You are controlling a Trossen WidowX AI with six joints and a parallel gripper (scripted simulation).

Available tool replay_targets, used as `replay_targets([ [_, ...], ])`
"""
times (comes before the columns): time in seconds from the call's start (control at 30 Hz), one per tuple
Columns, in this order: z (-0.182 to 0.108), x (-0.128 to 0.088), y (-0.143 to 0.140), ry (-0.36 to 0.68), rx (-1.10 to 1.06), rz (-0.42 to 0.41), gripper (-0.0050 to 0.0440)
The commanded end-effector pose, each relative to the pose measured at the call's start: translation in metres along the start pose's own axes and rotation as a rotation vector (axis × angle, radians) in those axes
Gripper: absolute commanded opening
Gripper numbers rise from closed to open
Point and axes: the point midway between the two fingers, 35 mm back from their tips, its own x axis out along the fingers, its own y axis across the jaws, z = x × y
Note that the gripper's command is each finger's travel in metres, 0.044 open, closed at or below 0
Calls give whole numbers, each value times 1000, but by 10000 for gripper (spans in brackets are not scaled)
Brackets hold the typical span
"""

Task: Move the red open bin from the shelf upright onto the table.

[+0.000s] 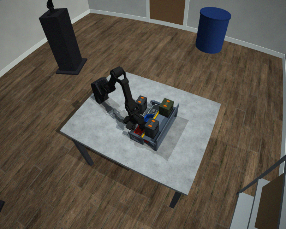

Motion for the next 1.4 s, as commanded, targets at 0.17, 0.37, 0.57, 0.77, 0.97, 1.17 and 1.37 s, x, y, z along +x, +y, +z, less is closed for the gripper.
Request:
replay_targets([
  [0.17, 1, -9, 4, -3, 0, 23, 425],
  [0.37, 1, -9, 4, -3, 0, 23, 425],
  [0.57, 1, -11, 4, -5, 0, 23, 425],
  [0.77, 1, -12, 3, -3, 0, 23, 425],
  [0.97, 1, -12, 3, -3, 0, 23, 425],
  [1.17, 1, -13, 3, -4, 0, 23, 425],
  [1.37, 1, -13, 3, -3, 0, 22, 425],
])
